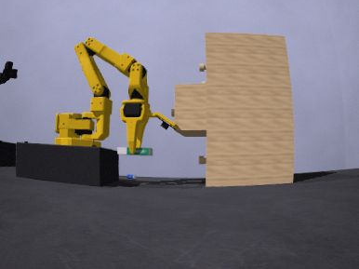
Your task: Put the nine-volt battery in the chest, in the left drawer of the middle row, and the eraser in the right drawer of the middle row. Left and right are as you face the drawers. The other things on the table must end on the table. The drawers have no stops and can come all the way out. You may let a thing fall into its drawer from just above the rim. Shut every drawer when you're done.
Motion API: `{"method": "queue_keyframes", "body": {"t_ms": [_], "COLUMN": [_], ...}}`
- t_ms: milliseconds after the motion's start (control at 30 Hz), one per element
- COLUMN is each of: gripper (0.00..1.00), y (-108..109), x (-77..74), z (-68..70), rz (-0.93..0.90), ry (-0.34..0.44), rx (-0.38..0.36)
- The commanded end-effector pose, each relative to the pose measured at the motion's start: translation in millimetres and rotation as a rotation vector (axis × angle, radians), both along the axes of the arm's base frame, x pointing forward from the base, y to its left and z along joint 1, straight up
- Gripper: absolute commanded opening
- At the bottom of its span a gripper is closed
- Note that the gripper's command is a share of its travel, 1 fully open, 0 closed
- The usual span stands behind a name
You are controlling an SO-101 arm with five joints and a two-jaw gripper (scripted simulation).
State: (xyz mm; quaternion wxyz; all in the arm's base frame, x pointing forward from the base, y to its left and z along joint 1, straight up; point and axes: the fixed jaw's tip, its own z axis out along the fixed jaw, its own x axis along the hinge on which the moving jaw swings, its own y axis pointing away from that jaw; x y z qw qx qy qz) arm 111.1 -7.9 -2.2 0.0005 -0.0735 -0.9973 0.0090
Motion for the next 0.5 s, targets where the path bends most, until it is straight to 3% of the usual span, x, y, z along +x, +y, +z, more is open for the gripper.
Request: {"method": "queue_keyframes", "body": {"t_ms": [0,233,467], "gripper": [0.0,0.0,0.0], "y": [16.7,16.6,16.7], "x": [-1.6,-5.7,-3.3], "z": [5.0,2.9,19.2], "rz": [0.125,0.126,0.127], "ry": [-0.007,0.011,-0.094], "rx": [0.018,0.019,0.013]}}
